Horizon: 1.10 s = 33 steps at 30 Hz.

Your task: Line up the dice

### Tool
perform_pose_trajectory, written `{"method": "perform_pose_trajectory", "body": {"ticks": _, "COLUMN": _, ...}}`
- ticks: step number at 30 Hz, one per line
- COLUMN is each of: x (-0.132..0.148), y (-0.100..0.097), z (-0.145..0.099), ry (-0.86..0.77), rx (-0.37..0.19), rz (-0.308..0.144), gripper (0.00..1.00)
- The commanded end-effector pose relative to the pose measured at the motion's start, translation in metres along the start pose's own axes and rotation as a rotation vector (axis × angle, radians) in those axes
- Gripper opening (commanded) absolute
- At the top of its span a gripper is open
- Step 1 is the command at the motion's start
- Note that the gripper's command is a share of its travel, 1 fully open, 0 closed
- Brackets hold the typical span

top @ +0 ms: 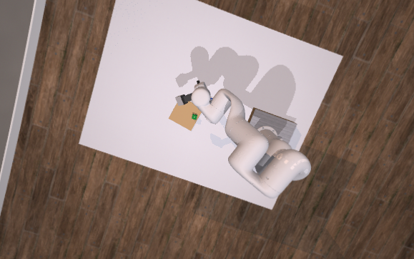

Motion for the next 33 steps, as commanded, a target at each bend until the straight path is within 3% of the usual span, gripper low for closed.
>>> {"method": "perform_pose_trajectory", "body": {"ticks": 1, "x": -0.001, "y": -0.002, "z": 0.027, "ry": 0.119, "rx": 0.0, "rz": -0.001, "gripper": 0.21}}
{"method": "perform_pose_trajectory", "body": {"ticks": 5, "x": -0.01, "y": -0.003, "z": 0.064, "ry": 0.271, "rx": 0.0, "rz": -0.001, "gripper": 0.21}}
{"method": "perform_pose_trajectory", "body": {"ticks": 16, "x": -0.037, "y": -0.004, "z": 0.136, "ry": 0.571, "rx": 0.001, "rz": -0.001, "gripper": 0.21}}
{"method": "perform_pose_trajectory", "body": {"ticks": 22, "x": -0.043, "y": -0.004, "z": 0.148, "ry": 0.623, "rx": 0.001, "rz": 0.0, "gripper": 0.21}}
{"method": "perform_pose_trajectory", "body": {"ticks": 33, "x": -0.044, "y": -0.004, "z": 0.149, "ry": 0.625, "rx": 0.001, "rz": 0.0, "gripper": 0.21}}
Point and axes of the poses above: the point where the finger pads meet when closed, its own y axis out along the fingers, its own x axis across the jaws, z = x × y, the point moved 3 cm from there along -y, back along the fingers, and after that the axes turned 15 degrees about -y, right-handed, at the moved point
